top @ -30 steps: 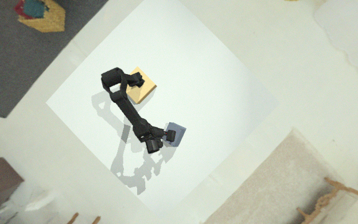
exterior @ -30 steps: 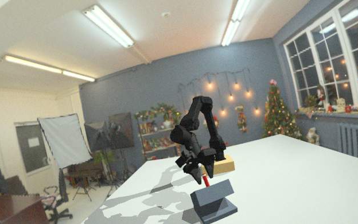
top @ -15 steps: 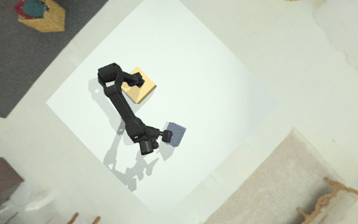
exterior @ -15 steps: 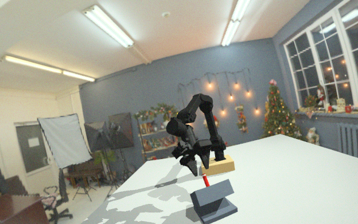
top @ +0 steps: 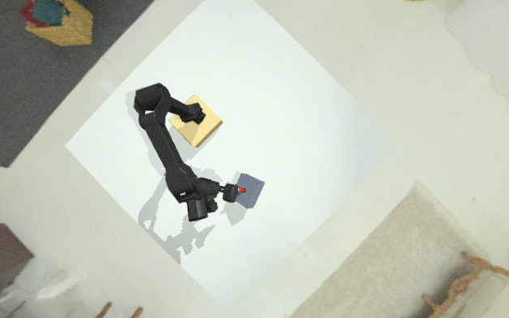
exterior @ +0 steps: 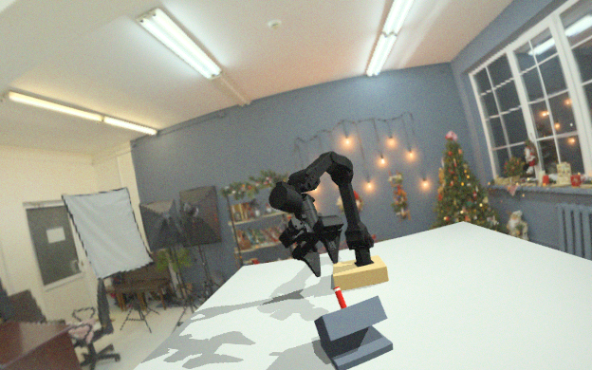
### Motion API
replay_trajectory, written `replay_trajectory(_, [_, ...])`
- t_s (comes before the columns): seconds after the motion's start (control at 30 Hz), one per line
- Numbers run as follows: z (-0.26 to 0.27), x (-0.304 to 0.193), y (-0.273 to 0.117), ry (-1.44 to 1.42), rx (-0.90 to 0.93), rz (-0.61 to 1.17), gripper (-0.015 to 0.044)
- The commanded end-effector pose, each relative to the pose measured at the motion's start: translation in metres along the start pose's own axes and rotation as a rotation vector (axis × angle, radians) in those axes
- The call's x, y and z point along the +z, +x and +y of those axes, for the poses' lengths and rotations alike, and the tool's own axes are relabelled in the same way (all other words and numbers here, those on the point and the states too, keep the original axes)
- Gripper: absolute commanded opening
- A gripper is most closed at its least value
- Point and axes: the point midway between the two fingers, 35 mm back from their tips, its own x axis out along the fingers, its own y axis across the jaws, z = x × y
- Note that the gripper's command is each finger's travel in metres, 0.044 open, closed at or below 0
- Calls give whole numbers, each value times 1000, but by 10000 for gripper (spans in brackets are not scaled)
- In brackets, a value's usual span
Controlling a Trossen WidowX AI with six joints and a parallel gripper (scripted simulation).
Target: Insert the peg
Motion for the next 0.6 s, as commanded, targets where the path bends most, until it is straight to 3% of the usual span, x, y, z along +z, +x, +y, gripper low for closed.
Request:
replay_trajectory(0.0, [1,0,-8,-5,6,-2,440])
replay_trajectory(0.57, [0,0,-20,-4,6,-2,440])
